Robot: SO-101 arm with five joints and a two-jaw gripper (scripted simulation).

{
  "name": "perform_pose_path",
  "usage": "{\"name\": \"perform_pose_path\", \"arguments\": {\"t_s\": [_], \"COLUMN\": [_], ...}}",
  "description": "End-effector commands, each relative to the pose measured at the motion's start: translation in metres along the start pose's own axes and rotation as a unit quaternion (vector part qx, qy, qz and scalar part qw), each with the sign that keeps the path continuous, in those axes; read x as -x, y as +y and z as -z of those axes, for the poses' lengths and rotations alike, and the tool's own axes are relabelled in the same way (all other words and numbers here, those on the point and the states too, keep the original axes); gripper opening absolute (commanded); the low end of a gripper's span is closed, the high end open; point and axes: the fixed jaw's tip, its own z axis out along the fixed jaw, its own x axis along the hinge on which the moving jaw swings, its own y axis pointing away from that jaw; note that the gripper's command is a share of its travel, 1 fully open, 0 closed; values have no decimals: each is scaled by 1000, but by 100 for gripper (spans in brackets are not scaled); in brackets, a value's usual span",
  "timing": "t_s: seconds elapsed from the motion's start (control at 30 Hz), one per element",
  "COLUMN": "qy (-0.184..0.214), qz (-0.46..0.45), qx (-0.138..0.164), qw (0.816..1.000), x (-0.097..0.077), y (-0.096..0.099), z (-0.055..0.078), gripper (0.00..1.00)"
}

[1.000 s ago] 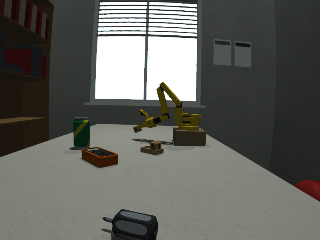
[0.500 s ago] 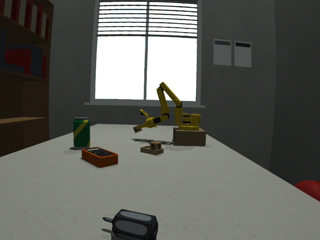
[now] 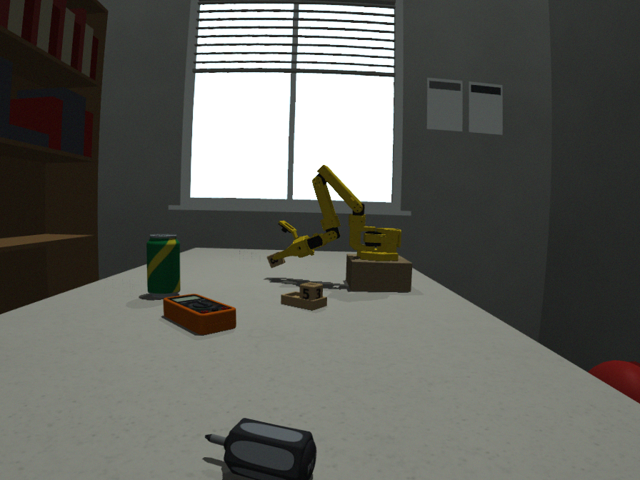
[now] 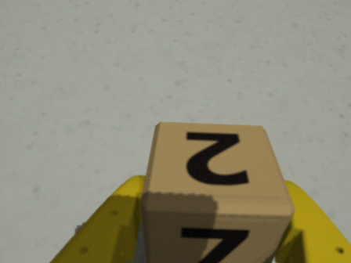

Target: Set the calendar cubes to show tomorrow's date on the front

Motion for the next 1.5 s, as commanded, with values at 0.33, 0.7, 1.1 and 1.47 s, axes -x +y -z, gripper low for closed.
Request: {"name": "perform_pose_path", "arguments": {"t_s": [0.33,0.7,1.1,1.47], "qy": [-9,-9,-9,-9], "qz": [3,3,3,3], "qx": [-1,-1,-1,-1], "qw": [1000,1000,1000,1000], "x": [-1,-6,-10,-12], "y": [-1,-1,-1,-1], "z": [-2,-4,-6,-6], "gripper": [0,0,0,0]}}
